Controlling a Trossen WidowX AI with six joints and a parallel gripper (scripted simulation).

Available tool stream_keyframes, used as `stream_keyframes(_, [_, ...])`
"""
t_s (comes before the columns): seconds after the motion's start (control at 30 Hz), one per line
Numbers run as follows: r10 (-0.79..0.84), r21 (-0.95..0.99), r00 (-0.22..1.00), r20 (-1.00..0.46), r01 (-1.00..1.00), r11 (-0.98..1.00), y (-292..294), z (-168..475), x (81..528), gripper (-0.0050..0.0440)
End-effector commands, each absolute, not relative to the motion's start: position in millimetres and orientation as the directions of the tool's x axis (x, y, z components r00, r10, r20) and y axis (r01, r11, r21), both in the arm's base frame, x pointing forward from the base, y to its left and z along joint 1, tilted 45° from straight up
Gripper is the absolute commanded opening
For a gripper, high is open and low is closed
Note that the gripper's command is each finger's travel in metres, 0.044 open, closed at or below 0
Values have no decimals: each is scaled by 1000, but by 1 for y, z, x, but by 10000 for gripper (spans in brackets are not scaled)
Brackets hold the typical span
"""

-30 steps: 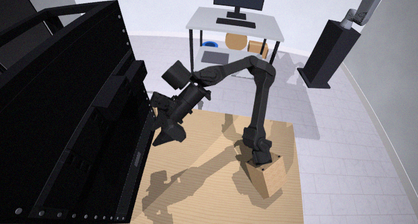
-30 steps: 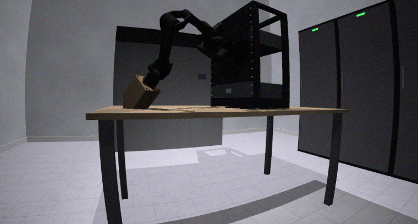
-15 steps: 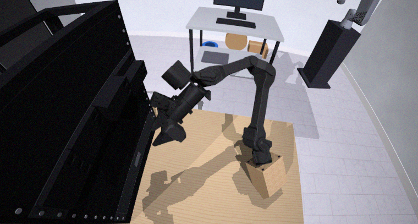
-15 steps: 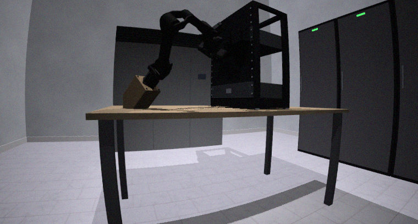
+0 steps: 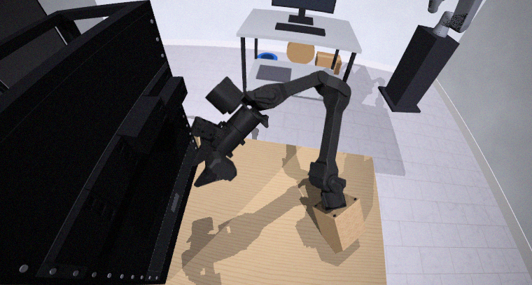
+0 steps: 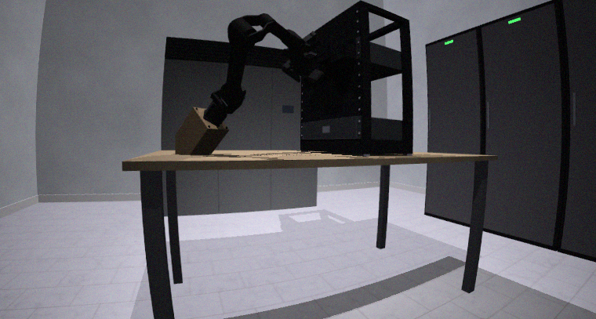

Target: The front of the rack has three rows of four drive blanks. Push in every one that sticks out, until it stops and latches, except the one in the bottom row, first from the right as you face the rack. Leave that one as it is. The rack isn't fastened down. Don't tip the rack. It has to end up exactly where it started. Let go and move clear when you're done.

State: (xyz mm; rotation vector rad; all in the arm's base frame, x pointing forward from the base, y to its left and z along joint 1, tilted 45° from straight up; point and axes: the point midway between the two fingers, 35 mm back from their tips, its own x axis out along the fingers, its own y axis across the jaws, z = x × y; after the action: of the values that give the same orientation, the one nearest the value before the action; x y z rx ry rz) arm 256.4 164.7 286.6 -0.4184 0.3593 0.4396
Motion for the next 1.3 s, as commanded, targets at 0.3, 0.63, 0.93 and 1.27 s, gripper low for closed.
stream_keyframes(0.3, [339,-301,850,-402,-472,829,165,292,255,440])
stream_keyframes(0.63, [370,-226,863,-343,-459,860,165,301,248,440])
stream_keyframes(0.93, [416,-35,889,-193,-430,902,164,316,234,440])
stream_keyframes(1.27, [410,228,912,26,-405,886,165,337,213,440])
